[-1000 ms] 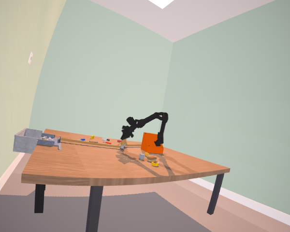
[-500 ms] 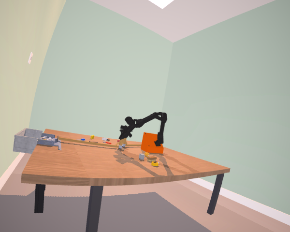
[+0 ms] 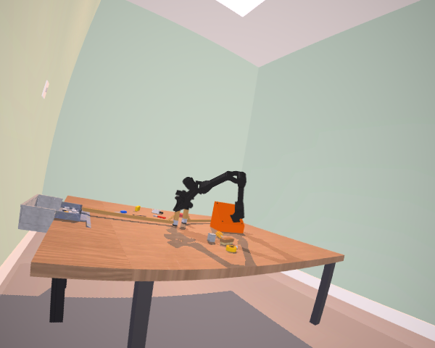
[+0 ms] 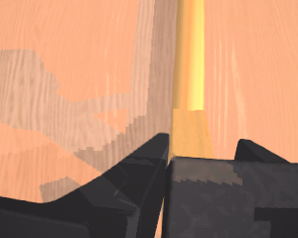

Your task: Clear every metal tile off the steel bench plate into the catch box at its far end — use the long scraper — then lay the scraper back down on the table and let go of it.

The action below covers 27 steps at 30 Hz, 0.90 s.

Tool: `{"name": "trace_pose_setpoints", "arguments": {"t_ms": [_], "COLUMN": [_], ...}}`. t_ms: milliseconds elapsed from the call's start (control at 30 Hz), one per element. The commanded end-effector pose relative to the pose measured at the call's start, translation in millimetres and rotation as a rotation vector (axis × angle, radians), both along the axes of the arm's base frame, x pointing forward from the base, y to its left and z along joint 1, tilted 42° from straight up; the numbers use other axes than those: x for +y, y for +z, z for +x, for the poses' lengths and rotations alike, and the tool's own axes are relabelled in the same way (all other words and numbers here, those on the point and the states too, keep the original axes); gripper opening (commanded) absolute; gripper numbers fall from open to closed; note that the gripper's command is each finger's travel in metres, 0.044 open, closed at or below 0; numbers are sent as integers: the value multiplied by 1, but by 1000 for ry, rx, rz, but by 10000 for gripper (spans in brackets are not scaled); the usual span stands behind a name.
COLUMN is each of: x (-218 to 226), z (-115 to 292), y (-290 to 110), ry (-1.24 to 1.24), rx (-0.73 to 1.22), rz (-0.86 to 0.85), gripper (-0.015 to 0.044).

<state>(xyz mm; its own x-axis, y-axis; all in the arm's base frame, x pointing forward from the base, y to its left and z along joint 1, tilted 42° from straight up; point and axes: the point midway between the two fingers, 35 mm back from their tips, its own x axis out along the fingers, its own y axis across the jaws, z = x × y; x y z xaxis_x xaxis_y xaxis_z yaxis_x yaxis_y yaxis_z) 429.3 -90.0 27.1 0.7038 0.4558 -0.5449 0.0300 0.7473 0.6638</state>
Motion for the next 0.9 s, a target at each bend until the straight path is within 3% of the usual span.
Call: {"name": "trace_pose_setpoints", "arguments": {"t_ms": [0, 867], "x": [-4, -10], "z": [8, 46], "y": [2, 7], "ry": [-6, -6], "rx": [-6, -8], "rz": [-4, -5], "gripper": [0, 0]}}
